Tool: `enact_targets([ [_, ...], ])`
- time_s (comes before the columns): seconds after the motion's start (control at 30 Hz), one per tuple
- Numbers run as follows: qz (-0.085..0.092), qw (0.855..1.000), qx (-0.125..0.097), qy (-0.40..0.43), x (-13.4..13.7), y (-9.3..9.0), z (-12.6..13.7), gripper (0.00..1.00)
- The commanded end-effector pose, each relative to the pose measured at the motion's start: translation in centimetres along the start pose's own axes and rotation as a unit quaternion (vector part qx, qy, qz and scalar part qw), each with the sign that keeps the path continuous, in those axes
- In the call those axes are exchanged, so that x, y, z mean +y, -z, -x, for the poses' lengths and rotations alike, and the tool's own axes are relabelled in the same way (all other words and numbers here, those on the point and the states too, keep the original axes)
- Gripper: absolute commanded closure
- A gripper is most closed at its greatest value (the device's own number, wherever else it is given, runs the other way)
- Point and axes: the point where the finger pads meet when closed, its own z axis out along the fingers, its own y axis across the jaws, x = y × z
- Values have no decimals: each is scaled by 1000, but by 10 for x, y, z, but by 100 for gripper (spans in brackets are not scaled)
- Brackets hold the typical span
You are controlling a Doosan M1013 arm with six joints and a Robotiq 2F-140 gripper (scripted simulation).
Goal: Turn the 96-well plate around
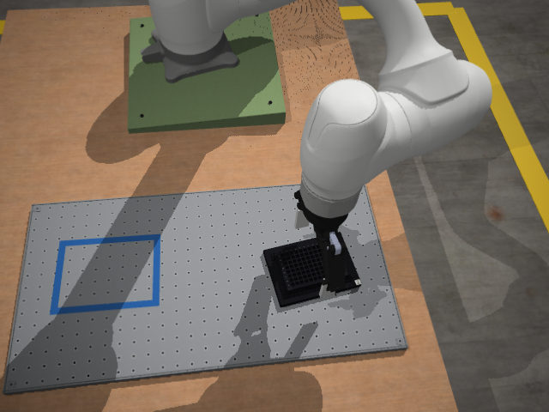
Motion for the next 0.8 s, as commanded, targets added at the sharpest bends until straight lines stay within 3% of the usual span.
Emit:
enact_targets([
  [0.0, 0, 1000, 0, 0, 0, -3, 0, 0],
  [0.33, 0, 1000, 0, 0, 0, -16, 0, 0],
  [0.7, 0, 1000, 0, 0, 0, -16, 0, 0],
  [0.73, 0, 1000, 0, 0, 0, -16, 0, 100],
  [0.77, 0, 1000, 0, 0, 0, -16, 0, 100],
])
